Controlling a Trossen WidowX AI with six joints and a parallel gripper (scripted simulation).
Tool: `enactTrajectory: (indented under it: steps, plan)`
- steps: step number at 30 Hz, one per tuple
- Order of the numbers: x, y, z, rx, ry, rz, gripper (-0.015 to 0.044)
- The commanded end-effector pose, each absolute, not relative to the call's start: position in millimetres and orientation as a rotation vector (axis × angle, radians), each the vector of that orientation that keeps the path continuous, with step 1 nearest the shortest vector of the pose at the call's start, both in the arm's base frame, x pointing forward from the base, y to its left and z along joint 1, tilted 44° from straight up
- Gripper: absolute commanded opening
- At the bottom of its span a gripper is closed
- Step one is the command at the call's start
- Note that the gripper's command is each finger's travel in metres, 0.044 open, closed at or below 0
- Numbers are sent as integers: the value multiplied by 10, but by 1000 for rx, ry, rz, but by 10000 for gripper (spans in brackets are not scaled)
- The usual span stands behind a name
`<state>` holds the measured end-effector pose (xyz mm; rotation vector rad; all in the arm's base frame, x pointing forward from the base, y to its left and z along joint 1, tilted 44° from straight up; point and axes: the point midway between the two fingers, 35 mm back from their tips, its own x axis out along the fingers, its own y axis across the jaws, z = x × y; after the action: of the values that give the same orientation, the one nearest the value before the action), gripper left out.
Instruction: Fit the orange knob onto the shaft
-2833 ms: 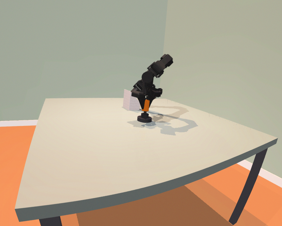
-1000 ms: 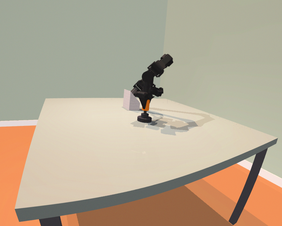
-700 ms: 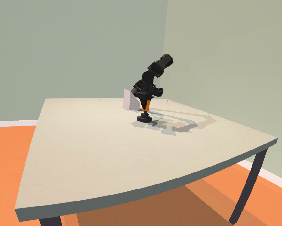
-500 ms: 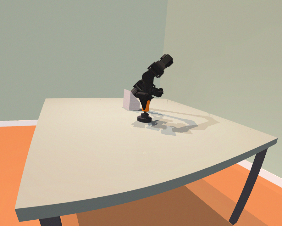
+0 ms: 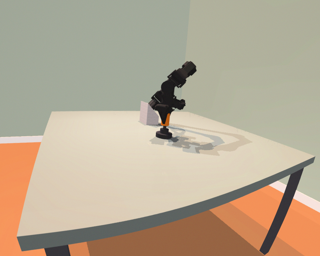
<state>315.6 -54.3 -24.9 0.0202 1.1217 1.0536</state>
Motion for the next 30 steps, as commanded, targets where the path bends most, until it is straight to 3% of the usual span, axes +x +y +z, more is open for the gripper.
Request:
enactTrajectory:
  steps: [1,30]
  plan:
    - [3150,-556,-226,-53,1072,1098,0]
    - [3166,-555,-226,-141,1011,1157,0]
